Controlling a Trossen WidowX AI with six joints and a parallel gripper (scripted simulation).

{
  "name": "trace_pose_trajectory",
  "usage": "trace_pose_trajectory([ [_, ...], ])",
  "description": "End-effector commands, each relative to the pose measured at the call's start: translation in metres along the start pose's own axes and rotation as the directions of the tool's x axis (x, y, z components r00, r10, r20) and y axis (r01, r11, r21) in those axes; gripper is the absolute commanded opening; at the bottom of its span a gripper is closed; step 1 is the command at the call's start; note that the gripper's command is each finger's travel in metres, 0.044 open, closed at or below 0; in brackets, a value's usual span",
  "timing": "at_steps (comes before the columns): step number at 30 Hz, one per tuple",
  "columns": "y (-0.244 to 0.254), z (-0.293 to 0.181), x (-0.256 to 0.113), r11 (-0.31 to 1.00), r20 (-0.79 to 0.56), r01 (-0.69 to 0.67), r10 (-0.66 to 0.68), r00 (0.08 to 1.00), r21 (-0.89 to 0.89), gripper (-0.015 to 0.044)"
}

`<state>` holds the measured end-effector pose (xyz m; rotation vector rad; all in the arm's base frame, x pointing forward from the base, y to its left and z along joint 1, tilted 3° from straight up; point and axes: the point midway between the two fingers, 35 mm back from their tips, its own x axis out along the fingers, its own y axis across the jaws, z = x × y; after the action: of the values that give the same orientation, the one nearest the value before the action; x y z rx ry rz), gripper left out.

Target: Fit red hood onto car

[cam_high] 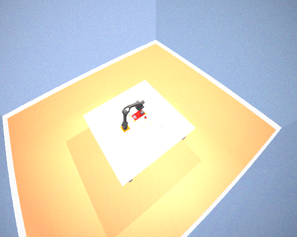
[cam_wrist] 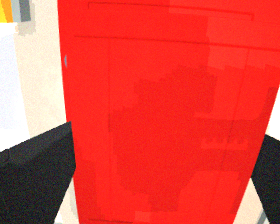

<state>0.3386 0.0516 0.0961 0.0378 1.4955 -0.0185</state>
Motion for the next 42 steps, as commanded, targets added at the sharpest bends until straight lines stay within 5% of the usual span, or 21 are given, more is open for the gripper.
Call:
trace_pose_trajectory([
  [1,0.0,0.001,-0.002,1.0,0.006,-0.001,0.001,1.0,0.001,0.0],
  [42,0.0,0.001,0.012,1.0,0.005,0.0,0.0,1.0,0.002,0.0],
])
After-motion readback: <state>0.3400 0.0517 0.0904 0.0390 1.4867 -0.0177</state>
